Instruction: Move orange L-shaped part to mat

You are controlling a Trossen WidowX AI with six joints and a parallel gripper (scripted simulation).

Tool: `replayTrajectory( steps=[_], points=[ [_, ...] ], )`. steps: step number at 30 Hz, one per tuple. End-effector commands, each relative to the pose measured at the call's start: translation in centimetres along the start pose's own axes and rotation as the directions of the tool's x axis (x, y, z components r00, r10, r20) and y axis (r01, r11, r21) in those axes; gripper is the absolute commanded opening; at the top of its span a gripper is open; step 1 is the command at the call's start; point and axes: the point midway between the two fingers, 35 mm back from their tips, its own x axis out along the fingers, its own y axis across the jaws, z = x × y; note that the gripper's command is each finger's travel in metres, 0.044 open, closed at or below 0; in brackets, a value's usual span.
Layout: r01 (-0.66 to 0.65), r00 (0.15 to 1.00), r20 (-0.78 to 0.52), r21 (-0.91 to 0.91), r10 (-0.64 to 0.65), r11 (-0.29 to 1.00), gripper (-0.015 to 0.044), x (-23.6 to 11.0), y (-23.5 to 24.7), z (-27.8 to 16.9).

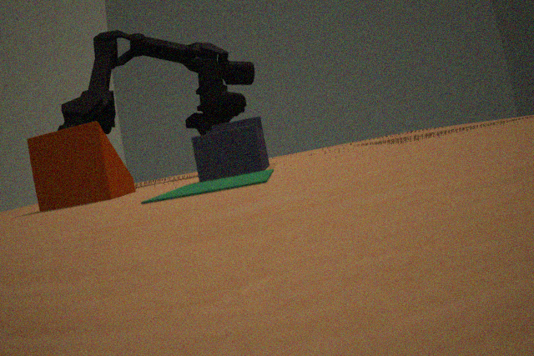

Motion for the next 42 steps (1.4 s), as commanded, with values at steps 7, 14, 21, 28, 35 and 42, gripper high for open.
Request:
replayTrajectory(
  steps=[7,14,21,28,35,42],
  points=[
    [-0.076,0.997,0.061,0.497,0.052,0.864,0.0180,-4.7,-11.6,-2.5],
    [-0.168,0.985,0.147,0.670,0.092,0.723,0.0180,-7.1,-15.9,-5.2],
    [-0.165,0.985,0.147,0.670,0.089,0.724,0.0180,-4.9,-15.9,-4.8],
    [-0.170,0.984,0.150,0.669,0.093,0.724,0.0180,0.1,-15.2,-4.1],
    [-0.170,0.984,0.150,0.669,0.093,0.724,0.0180,0.2,-15.2,-4.1],
    [-0.170,0.984,0.150,0.669,0.092,0.724,0.0180,1.1,-15.1,-3.9]
  ],
)
